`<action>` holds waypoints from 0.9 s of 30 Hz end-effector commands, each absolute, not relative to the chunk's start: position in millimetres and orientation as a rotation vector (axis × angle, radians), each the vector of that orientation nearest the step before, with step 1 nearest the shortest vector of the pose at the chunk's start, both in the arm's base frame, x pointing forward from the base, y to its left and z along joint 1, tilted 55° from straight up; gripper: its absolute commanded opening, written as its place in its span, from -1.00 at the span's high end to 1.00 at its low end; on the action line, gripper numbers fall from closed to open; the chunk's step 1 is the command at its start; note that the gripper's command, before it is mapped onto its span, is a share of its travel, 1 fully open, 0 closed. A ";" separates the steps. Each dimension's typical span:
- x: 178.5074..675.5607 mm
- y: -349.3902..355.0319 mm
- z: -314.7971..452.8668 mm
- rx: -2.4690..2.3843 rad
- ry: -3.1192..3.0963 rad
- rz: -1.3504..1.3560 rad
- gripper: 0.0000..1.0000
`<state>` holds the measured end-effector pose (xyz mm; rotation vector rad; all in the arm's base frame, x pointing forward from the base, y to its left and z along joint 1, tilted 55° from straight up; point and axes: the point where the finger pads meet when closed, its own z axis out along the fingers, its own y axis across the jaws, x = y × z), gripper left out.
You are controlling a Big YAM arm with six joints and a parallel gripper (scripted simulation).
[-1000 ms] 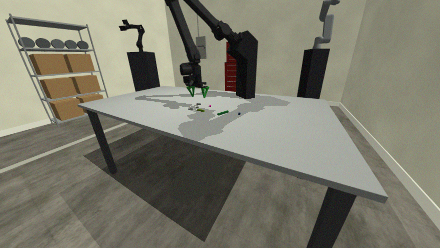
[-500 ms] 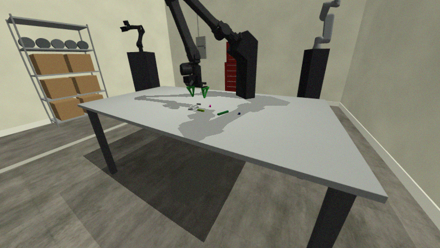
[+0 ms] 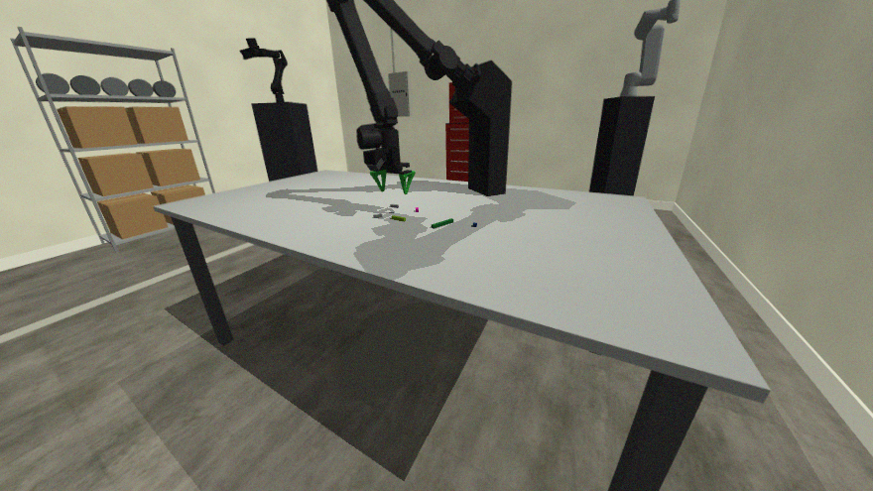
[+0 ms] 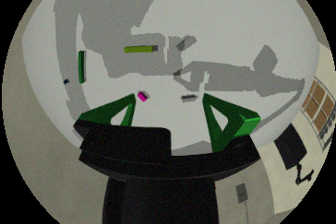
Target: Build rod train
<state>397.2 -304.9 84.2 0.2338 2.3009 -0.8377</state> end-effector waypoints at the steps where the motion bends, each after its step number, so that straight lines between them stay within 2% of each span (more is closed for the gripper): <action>1: 398.0 -300.8 84.7 0.234 2.294 -0.832 -1.00; 27: 403.8 -293.7 76.5 0.174 2.313 -0.849 -1.00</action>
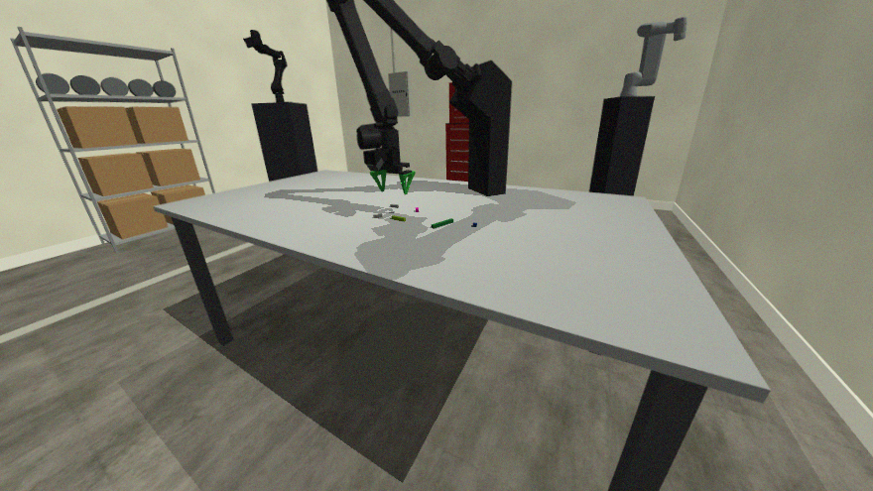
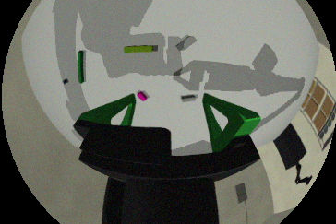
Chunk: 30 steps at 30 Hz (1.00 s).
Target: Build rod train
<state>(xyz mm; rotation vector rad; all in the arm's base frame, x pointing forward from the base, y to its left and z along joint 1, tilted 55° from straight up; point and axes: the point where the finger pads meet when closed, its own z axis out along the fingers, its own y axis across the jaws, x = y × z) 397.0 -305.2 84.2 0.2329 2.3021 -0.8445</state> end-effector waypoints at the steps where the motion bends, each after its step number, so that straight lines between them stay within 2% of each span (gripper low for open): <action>1: 408.8 -285.5 70.1 0.113 2.331 -0.872 -1.00; 8: 424.3 -255.0 47.4 -0.114 2.381 -0.956 -1.00; 12: 424.0 -262.3 64.6 -0.087 2.347 -0.975 -1.00; 13: 433.7 -235.6 34.9 -0.262 2.398 -1.010 -1.00; 22: 433.0 -250.4 54.1 -0.212 2.365 -1.037 -1.00; 23: 443.8 -216.4 24.4 -0.410 2.400 -1.067 -1.00; 30: 447.9 -197.6 12.2 -0.548 2.403 -1.114 -1.00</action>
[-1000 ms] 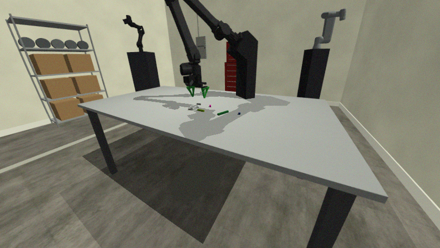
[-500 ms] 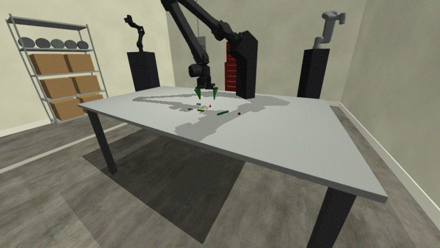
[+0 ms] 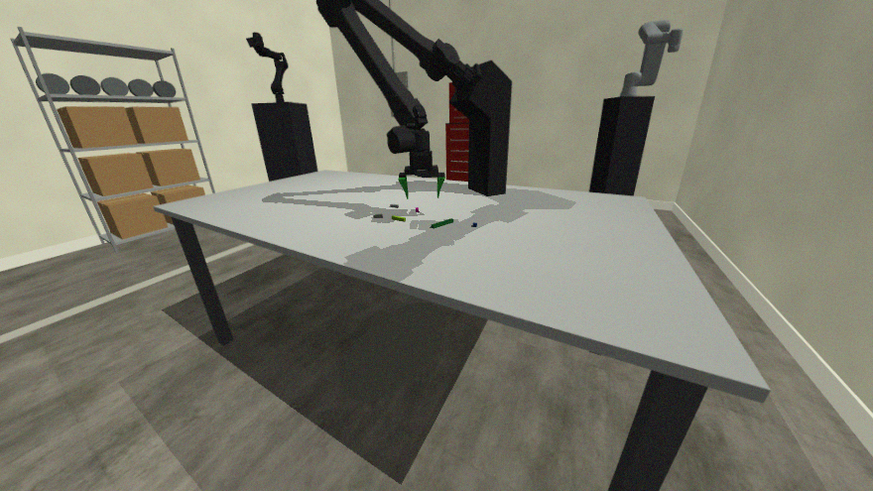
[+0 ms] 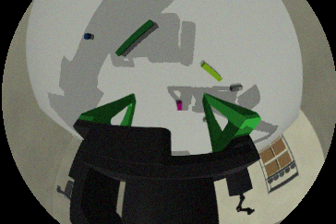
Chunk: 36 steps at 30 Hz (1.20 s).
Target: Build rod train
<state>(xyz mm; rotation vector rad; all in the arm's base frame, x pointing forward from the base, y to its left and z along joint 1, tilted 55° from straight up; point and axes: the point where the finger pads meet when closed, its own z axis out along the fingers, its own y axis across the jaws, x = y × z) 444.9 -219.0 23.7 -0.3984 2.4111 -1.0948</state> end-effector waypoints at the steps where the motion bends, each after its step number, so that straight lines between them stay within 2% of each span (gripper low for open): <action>1: 447.8 -197.6 12.2 -0.548 2.403 -1.114 -1.00; 3: 451.0 -198.7 26.0 -0.530 2.375 -1.123 -1.00; 4: 450.7 -183.1 3.4 -0.657 2.398 -1.151 -1.00; 10: 456.2 -169.5 -2.7 -0.759 2.382 -1.190 -1.00; 15: 456.9 -185.0 14.0 -0.698 2.369 -1.214 -1.00; 36: 456.1 -178.4 2.4 -0.723 2.384 -1.197 -1.00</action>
